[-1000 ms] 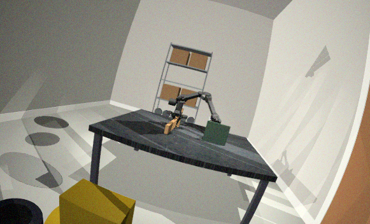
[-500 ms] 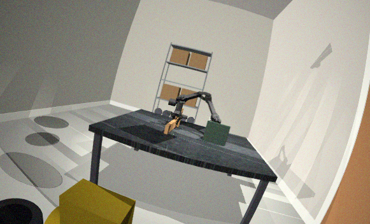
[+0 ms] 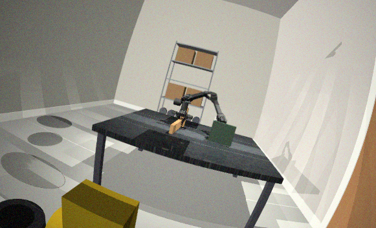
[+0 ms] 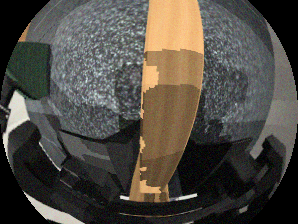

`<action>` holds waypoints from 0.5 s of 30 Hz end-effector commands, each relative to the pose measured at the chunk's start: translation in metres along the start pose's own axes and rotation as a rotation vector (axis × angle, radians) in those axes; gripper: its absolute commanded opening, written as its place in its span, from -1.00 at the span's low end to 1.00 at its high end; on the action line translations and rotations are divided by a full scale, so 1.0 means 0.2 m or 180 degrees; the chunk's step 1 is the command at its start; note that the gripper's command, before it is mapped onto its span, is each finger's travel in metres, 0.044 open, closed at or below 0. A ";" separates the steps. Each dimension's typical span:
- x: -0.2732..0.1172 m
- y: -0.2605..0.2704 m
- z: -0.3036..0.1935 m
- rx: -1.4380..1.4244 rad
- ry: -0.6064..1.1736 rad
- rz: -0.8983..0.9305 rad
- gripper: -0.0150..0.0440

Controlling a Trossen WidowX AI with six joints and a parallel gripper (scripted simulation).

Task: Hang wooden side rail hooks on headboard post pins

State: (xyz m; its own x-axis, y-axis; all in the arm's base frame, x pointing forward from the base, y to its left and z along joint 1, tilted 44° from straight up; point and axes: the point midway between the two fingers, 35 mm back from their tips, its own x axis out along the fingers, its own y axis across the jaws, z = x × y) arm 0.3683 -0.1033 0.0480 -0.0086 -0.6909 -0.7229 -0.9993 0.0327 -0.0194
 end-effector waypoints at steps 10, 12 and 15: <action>0.01 -0.01 -0.01 0.0014 0.0036 -0.0023 -0.49; 0.01 -0.01 -0.01 0.0014 0.0036 -0.0023 -0.49; 0.01 -0.01 -0.01 0.0014 0.0036 -0.0023 -0.49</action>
State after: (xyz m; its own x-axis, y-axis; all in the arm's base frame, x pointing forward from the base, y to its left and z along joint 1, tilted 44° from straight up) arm 0.3681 -0.1046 0.0465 -0.0085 -0.6914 -0.7225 -0.9993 0.0321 -0.0190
